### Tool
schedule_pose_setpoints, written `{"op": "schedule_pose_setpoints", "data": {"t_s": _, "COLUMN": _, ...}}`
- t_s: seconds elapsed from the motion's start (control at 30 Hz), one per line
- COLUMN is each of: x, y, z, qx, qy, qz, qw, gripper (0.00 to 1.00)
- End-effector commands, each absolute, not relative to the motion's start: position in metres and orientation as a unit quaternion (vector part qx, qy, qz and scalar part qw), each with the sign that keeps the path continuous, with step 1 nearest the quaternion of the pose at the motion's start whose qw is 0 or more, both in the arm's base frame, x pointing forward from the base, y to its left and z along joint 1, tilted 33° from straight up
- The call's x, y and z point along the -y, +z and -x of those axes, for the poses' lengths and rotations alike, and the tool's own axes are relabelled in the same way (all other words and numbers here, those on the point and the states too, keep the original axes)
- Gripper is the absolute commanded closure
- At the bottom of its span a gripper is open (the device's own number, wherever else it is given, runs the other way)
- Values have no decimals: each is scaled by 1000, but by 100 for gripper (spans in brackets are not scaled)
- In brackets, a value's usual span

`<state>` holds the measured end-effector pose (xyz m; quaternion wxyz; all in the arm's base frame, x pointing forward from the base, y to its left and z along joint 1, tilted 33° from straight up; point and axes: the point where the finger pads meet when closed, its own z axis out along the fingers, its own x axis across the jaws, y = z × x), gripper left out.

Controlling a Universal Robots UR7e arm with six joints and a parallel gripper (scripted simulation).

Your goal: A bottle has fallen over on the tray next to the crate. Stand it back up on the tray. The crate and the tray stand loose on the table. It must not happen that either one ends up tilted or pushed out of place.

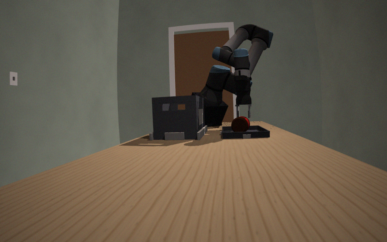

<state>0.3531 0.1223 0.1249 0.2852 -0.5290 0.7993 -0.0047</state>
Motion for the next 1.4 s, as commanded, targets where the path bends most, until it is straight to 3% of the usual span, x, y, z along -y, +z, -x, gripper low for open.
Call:
{"op": "schedule_pose_setpoints", "data": {"t_s": 0.0, "x": -122, "y": 125, "z": -353, "qx": -799, "qy": -5, "qz": 529, "qw": 285, "gripper": 0}}
{"op": "schedule_pose_setpoints", "data": {"t_s": 1.37, "x": -127, "y": 112, "z": -360, "qx": -799, "qy": -5, "qz": 529, "qw": 285, "gripper": 0}}
